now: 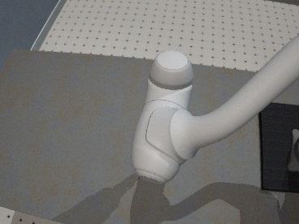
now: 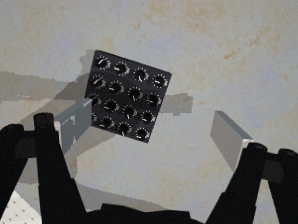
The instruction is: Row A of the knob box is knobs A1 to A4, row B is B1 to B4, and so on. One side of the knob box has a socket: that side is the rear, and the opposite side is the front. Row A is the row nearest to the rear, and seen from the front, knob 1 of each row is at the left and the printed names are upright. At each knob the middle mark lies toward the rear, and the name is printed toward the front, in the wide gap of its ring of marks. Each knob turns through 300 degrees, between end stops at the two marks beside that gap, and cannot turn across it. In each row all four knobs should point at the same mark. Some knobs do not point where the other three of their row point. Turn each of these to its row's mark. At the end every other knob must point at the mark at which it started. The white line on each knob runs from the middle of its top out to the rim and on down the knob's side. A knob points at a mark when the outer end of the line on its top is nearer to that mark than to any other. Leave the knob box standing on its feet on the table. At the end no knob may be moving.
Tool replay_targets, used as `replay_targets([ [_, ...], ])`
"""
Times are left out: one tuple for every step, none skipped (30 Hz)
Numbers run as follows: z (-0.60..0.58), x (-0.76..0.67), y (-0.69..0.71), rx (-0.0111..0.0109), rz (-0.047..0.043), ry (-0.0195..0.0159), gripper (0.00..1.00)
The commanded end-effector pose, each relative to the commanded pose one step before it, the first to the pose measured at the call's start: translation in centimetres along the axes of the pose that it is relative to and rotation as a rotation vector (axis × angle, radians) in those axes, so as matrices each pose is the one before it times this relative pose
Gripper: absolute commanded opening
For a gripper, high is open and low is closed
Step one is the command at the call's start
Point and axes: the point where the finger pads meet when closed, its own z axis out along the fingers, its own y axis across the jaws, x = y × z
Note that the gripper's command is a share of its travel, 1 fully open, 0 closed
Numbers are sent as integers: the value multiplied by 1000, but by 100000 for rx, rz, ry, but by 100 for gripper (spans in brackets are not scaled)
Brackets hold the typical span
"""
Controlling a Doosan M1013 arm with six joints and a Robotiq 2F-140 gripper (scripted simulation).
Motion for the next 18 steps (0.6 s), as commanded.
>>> replay_targets([
  [-1484, -3, -3, 13, -2, -21, 100],
  [-576, 0, 0, 0, 0, 0, 100],
  [-609, 0, 0, 0, 0, 0, 100],
  [-631, 0, 0, 0, 0, 0, 100],
  [-639, 0, 0, 0, 0, 0, 100],
  [-630, 0, 0, 0, 0, 0, 100],
  [-608, 0, 0, 0, 0, 0, 100],
  [-576, 0, 0, 0, 0, 0, 100],
  [-534, 0, 0, 0, 0, 0, 100],
  [-484, 0, 0, 0, 0, 0, 100],
  [-427, 0, 0, 0, 0, 0, 100],
  [-364, 0, 0, 0, 0, 0, 100],
  [0, 0, 0, 0, 0, 0, 100],
  [0, 0, 0, 0, 0, 0, 100],
  [-299, 0, 0, 0, 0, 0, 100],
  [-233, 0, 0, 0, 0, 0, 100],
  [-169, 0, 0, 0, 0, 0, 100],
  [-111, 0, 0, 0, 0, 0, 100],
])
